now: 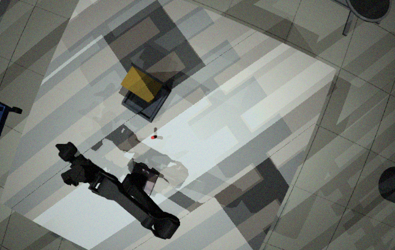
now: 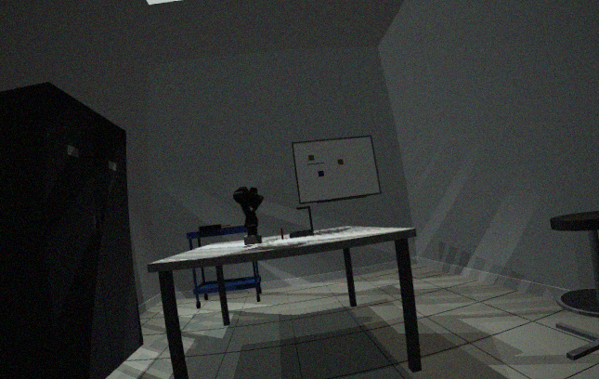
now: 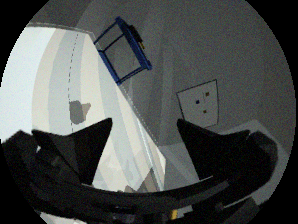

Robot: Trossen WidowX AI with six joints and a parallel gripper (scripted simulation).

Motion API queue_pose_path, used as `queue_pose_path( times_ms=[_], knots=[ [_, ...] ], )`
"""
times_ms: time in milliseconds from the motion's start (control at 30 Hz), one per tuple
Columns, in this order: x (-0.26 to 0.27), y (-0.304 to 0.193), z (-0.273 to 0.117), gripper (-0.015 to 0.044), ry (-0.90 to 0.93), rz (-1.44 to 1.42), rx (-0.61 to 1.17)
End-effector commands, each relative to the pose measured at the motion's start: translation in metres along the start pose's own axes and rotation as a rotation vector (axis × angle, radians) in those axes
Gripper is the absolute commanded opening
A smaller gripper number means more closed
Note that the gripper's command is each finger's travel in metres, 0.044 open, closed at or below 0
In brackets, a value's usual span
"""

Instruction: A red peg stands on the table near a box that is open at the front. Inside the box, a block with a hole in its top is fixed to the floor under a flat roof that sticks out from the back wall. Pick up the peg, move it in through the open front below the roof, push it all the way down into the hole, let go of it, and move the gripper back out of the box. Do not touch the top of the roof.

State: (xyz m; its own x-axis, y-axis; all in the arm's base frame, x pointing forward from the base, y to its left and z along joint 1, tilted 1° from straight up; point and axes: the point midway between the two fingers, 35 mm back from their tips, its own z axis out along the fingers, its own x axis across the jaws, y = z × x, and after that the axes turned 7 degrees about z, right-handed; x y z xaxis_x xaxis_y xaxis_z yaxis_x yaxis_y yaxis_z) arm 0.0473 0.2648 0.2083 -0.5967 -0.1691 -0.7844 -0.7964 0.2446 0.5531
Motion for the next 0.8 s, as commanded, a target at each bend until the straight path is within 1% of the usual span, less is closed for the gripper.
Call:
queue_pose_path(
  times_ms=[0, 400, 767],
  knots=[
    [-0.003, -0.022, -0.001, 0.0440, -0.016, -0.065, 0.095],
    [-0.012, -0.089, -0.017, 0.0440, -0.015, -0.259, 0.393],
    [-0.013, -0.144, -0.045, 0.0440, 0.065, -0.417, 0.660]
  ],
)
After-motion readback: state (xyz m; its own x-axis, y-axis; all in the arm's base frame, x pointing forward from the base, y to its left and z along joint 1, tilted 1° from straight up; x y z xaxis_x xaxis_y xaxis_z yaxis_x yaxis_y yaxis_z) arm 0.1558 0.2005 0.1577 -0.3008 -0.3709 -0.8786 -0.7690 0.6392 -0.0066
